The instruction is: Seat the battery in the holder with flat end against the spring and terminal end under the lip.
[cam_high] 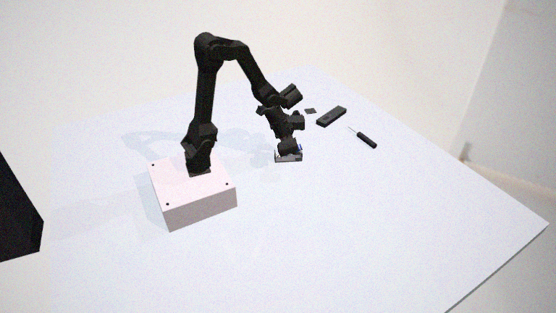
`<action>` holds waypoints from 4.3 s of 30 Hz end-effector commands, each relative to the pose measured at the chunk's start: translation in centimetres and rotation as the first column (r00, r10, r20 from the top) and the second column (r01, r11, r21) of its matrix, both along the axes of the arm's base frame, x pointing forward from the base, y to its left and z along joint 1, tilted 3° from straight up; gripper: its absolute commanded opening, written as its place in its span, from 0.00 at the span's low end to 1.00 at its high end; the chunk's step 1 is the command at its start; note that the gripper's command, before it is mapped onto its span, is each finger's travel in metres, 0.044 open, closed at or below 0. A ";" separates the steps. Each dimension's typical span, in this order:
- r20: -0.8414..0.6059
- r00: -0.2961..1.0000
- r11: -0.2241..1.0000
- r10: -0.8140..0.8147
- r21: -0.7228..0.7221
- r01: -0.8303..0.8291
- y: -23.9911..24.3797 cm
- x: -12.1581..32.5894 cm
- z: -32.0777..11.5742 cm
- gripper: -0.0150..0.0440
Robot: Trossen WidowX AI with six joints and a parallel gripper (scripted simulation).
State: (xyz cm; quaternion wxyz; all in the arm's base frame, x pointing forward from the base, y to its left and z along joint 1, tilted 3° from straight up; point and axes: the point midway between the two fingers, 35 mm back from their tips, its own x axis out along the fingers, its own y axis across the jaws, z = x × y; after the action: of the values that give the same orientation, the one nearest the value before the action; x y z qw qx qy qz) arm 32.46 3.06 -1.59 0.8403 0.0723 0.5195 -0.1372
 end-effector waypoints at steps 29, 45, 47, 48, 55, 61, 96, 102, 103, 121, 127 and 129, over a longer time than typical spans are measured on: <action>0.105 0.994 0.999 -0.005 -0.032 0.008 0.4 -2.0 -1.0 0.38; 0.101 0.995 1.000 -0.003 -0.028 0.006 0.7 -2.8 -1.1 0.38; 0.091 0.996 1.000 -0.003 -0.026 0.005 0.7 -2.7 -1.2 0.38; 0.086 0.996 1.000 -0.002 -0.024 0.004 0.7 -2.7 -1.2 0.38; 0.048 0.999 1.000 0.001 -0.019 -0.001 0.6 -2.3 -1.3 0.38; 0.017 1.000 1.000 0.000 -0.013 0.000 0.6 -2.0 -1.4 0.38; -0.196 0.981 0.999 -0.002 0.049 0.012 0.4 -1.3 -2.0 0.38; -0.234 0.972 0.998 -0.002 0.060 0.016 0.3 -1.2 -2.0 0.38; -0.240 0.971 0.998 -0.001 0.062 0.017 0.3 -1.2 -2.0 0.38; -0.342 0.940 0.994 0.001 0.100 0.036 0.1 -1.1 -1.9 0.38; -0.353 0.936 0.994 0.001 0.105 0.038 0.0 -1.0 -1.9 0.38; -0.354 0.935 0.994 0.001 0.106 0.039 0.0 -0.8 -1.9 0.38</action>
State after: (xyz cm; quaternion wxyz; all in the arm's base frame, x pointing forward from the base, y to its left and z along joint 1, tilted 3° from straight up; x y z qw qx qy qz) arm 31.80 3.13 -3.35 0.7322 0.0999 0.6613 -0.1286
